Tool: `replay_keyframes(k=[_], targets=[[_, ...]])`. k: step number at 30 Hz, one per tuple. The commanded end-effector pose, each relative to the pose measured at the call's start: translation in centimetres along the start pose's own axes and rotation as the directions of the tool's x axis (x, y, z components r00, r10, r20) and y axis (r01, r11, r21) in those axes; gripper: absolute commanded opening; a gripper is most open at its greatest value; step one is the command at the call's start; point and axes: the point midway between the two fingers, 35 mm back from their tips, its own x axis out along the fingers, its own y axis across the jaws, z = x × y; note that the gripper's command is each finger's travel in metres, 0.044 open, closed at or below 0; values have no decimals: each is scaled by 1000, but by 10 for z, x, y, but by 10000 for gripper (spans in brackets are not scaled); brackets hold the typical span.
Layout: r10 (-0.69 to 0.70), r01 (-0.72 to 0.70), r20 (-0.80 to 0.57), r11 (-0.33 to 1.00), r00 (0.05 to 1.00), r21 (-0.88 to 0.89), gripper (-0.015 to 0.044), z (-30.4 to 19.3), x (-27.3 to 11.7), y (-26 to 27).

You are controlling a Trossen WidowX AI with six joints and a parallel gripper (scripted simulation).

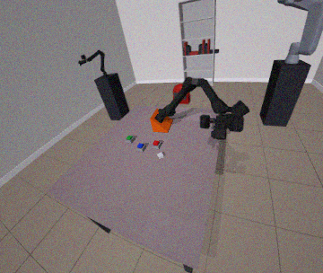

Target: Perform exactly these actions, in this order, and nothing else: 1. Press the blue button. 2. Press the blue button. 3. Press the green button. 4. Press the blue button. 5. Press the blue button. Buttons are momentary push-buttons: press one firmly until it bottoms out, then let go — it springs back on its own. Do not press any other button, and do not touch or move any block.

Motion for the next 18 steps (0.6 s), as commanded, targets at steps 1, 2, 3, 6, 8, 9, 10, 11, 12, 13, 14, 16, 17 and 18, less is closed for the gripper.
replay_keyframes(k=[1,2,3,6,8,9,10,11,12,13,14,16,17,18], targets=[[-4,4,5,1000,1000,14,400,1,1,0],[-14,13,19,998,1000,56,400,4,2,-1],[-19,16,40,997,999,75,400,12,12,3],[38,-42,126,999,991,30,400,48,61,36],[75,-79,162,997,984,17,400,59,78,53],[102,-106,185,994,977,11,400,66,89,64],[134,-138,210,990,969,6,400,72,99,77],[170,-175,235,985,957,1,400,78,110,92],[208,-215,260,977,943,-2,400,84,119,107],[249,-258,284,966,926,-4,400,89,128,122],[291,-305,308,952,906,-4,400,93,137,139],[378,-403,354,915,856,-2,400,100,151,173],[421,-455,376,891,825,0,400,102,156,190],[465,-508,397,861,791,4,400,104,161,208]])
